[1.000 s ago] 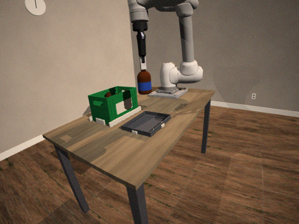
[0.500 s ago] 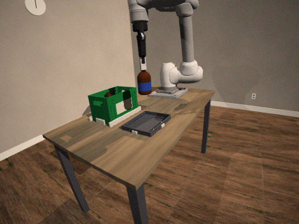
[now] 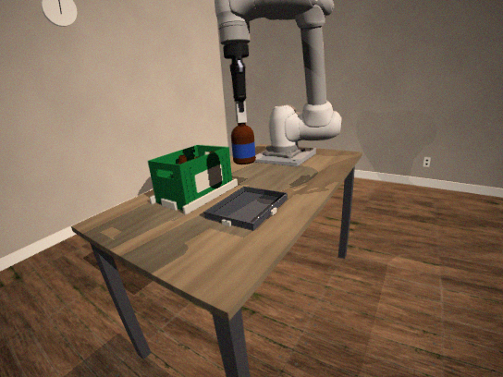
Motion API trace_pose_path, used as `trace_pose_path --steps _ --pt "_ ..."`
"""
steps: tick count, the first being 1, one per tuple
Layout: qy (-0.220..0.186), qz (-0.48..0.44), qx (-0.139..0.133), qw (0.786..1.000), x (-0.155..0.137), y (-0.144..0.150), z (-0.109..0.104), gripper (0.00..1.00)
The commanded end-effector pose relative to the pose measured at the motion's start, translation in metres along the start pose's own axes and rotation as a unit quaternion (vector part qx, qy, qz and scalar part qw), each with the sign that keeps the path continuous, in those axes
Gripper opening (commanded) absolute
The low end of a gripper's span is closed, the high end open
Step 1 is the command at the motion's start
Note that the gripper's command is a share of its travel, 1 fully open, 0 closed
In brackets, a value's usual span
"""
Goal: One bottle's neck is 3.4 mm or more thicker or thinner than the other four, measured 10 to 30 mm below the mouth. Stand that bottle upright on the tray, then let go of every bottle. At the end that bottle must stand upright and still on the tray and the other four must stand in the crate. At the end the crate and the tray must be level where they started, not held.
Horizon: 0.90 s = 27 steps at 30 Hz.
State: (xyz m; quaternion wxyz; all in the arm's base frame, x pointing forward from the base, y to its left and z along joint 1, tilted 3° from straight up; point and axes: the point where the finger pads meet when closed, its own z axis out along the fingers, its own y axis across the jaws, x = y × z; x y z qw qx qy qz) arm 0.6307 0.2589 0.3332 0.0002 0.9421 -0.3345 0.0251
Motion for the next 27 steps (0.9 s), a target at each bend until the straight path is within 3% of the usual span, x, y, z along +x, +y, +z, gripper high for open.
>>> trace_pose_path --steps 1,27 --pt "0.0 0.0 0.0 1.0 0.0 0.0 0.005 0.0" --pt "0.0 0.0 0.0 1.0 0.0 0.0 0.072 0.0"
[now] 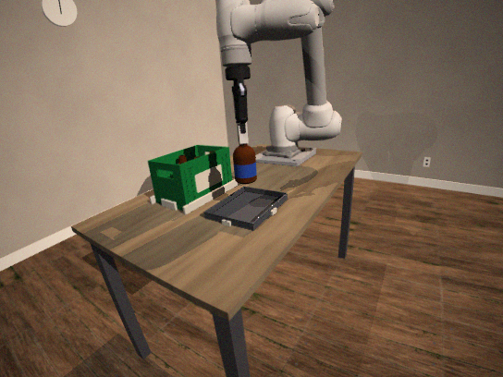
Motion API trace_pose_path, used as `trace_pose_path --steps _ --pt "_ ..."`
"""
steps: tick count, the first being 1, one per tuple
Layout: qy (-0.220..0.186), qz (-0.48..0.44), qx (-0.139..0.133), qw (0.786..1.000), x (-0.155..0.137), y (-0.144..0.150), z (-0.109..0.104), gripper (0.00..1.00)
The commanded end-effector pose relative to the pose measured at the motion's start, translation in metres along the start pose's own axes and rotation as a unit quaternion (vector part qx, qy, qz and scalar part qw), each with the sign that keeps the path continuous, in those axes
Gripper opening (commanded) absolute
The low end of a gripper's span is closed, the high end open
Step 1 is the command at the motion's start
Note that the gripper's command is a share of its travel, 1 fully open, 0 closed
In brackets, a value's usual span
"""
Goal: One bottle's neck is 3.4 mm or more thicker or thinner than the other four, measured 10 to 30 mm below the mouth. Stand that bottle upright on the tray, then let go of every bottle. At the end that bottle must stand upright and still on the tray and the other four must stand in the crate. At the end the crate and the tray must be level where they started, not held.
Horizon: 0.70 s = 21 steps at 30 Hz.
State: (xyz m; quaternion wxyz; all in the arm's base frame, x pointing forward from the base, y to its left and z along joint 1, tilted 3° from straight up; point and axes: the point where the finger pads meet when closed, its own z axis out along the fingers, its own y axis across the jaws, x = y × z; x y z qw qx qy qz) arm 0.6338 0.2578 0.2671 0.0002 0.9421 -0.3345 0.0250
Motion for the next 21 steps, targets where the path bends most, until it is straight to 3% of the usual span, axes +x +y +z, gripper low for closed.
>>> trace_pose_path --steps 1,21 --pt "0.0 0.0 0.0 1.0 0.0 0.0 0.009 0.0" --pt "0.0 0.0 0.0 1.0 0.0 0.0 0.052 0.0"
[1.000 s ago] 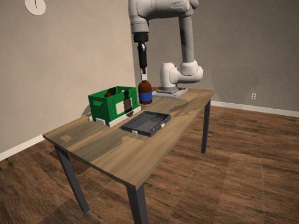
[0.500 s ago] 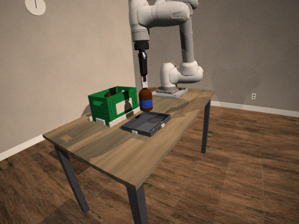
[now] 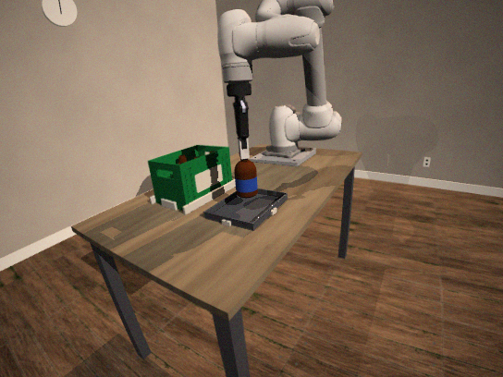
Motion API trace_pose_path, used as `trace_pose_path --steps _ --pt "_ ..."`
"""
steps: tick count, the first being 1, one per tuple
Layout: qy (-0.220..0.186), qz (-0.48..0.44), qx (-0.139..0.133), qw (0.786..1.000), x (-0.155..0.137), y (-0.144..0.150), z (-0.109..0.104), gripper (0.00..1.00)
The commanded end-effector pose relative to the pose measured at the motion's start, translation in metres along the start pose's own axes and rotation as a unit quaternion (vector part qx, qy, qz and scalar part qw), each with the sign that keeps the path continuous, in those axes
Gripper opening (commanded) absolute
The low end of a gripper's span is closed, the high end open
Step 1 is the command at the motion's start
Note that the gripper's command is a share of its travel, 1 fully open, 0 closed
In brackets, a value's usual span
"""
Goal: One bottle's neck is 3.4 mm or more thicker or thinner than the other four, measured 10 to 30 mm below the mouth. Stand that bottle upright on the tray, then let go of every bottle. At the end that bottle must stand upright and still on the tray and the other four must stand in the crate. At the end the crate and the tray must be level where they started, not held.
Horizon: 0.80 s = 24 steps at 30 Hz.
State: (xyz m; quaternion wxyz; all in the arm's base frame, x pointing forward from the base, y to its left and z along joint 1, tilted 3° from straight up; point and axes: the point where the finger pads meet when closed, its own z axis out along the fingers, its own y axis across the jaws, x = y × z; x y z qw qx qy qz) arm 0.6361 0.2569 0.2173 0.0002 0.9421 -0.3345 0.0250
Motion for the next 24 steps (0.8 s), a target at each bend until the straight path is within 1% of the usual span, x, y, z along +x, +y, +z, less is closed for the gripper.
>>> trace_pose_path --steps 1,12,24 --pt "0.0 0.0 0.0 1.0 0.0 0.0 0.004 0.0" --pt "0.0 0.0 0.0 1.0 0.0 0.0 0.022 0.0" --pt "0.0 0.0 0.0 1.0 0.0 0.0 0.027 0.0"
